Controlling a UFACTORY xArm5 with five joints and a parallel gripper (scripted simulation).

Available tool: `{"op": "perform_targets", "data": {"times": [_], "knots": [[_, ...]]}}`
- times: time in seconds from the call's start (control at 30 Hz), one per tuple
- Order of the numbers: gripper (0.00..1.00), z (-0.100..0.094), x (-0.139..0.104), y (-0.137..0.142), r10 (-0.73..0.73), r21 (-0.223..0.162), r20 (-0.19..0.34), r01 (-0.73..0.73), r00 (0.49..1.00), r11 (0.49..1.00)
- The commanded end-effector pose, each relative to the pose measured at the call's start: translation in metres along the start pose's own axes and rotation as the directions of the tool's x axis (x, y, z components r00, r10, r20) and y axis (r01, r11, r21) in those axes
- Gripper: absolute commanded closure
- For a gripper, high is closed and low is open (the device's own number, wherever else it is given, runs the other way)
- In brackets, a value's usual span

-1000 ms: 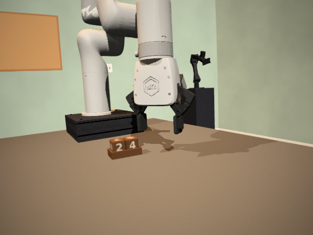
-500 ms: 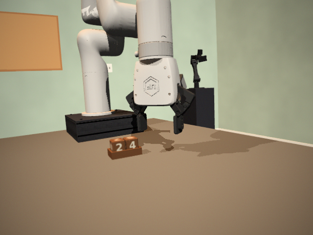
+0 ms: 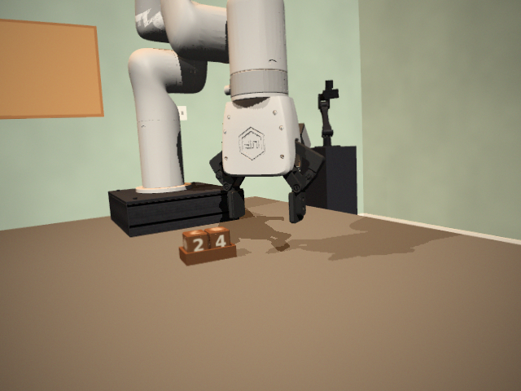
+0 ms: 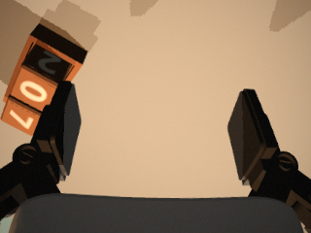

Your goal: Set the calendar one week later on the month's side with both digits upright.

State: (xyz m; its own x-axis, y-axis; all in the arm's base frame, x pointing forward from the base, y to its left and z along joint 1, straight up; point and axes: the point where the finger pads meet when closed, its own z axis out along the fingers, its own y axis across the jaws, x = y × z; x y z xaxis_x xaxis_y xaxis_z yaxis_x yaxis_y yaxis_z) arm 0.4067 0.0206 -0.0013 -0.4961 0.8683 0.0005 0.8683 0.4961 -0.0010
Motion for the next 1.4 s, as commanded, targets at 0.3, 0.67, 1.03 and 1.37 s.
{"op": "perform_targets", "data": {"times": [0.3,0.67,1.03,1.37], "knots": [[0.00,-0.001,-0.001,0.001,0.000,-0.003,0.001,0.000,1.000,1.000],[0.00,-0.001,-0.003,-0.001,0.099,-0.003,0.001,-0.099,0.995,0.995],[0.00,-0.001,-0.015,-0.011,0.269,-0.003,0.001,-0.269,0.963,0.963],[0.00,-0.001,-0.030,-0.022,0.500,-0.003,0.000,-0.500,0.866,0.866]]}}
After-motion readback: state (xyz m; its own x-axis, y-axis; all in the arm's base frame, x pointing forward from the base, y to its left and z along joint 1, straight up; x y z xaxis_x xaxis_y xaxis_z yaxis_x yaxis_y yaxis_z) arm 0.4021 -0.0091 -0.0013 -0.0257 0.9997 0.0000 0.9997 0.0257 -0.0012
